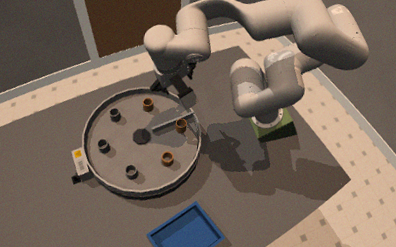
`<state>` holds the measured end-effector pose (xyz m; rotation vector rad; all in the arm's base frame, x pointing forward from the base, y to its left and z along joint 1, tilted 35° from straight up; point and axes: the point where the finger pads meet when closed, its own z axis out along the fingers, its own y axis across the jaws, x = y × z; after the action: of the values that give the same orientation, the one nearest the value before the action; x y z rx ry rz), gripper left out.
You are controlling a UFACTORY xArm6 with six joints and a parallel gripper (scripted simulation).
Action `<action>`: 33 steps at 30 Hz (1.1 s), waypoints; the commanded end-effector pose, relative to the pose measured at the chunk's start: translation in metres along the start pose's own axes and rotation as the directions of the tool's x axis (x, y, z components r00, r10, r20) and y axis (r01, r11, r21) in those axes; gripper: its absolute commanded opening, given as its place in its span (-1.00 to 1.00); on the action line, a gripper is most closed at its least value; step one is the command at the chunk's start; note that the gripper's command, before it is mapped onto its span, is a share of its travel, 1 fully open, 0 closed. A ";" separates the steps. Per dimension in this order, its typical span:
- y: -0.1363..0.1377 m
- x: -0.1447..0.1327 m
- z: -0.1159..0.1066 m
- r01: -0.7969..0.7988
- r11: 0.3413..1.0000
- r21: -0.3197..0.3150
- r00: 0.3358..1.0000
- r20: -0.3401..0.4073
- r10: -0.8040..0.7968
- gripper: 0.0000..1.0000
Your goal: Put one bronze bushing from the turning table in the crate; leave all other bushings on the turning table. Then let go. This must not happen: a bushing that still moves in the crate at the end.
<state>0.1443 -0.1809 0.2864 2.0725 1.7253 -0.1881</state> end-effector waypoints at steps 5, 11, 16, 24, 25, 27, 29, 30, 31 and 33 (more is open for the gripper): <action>0.020 0.050 -0.025 -0.078 0.976 -0.202 0.990 -0.132 0.052 1.00; 0.031 0.079 -0.043 -0.121 0.944 -0.307 0.972 -0.229 0.049 1.00; 0.031 0.081 -0.044 -0.124 0.941 -0.315 0.970 -0.237 0.048 1.00; 0.031 0.081 -0.044 -0.124 0.941 -0.315 0.970 -0.237 0.048 1.00; 0.031 0.081 -0.044 -0.124 0.941 -0.315 0.970 -0.237 0.048 1.00; 0.031 0.081 -0.044 -0.124 0.941 -0.315 0.970 -0.237 0.048 1.00; 0.031 0.081 -0.044 -0.124 0.941 -0.315 0.970 -0.237 0.048 1.00; 0.031 0.081 -0.044 -0.124 0.941 -0.315 0.970 -0.237 0.048 1.00; 0.031 0.081 -0.044 -0.124 0.941 -0.315 0.970 -0.237 0.048 1.00; 0.031 0.081 -0.044 -0.124 0.941 -0.315 0.970 -0.237 0.048 -0.77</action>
<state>0.1846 -0.0938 0.3018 1.9741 1.6536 0.3537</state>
